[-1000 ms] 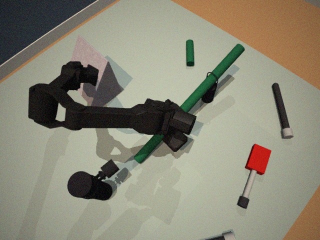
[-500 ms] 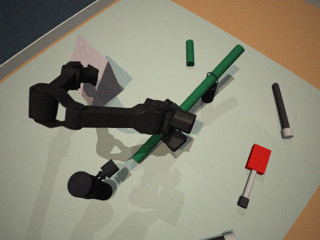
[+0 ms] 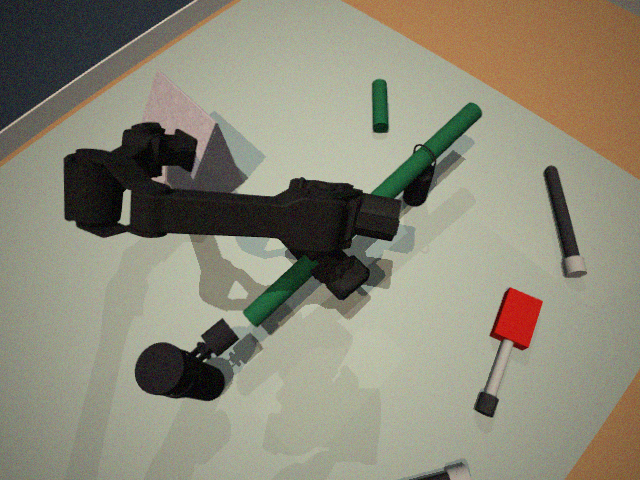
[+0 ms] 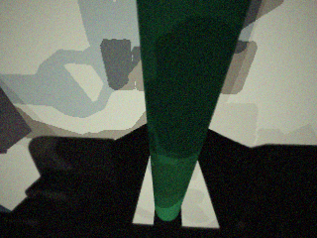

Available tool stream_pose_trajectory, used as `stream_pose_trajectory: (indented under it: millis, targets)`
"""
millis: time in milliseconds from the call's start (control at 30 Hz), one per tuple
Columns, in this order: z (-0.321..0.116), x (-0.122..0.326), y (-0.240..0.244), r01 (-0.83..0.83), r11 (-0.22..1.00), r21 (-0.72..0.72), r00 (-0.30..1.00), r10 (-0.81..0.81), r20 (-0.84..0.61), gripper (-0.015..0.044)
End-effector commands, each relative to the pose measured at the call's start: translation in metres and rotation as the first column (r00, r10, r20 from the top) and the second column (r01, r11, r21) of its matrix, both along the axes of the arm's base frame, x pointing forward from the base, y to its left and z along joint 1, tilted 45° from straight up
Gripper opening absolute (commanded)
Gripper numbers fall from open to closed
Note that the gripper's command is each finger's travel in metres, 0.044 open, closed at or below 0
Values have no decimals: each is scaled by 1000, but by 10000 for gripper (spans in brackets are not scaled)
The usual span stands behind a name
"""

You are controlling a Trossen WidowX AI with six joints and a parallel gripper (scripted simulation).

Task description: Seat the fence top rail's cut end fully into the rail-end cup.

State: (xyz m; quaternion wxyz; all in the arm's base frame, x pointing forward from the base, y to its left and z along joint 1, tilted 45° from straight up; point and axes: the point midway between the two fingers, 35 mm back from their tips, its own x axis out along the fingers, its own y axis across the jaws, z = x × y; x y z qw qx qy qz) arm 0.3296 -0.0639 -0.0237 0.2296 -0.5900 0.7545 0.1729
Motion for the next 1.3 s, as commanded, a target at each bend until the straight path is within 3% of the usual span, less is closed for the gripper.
stream_pose_trajectory:
  millis: [0, 167, 1267]
  targets:
    - [15, 4, 7, -18, 998, -55, 1000, 18, -4, 0]
    - [30, 6, 13, -29, 994, -104, 1000, 29, -10, 0]
    - [32, 9, 15, -18, 996, -85, 1000, 17, -12, 0]
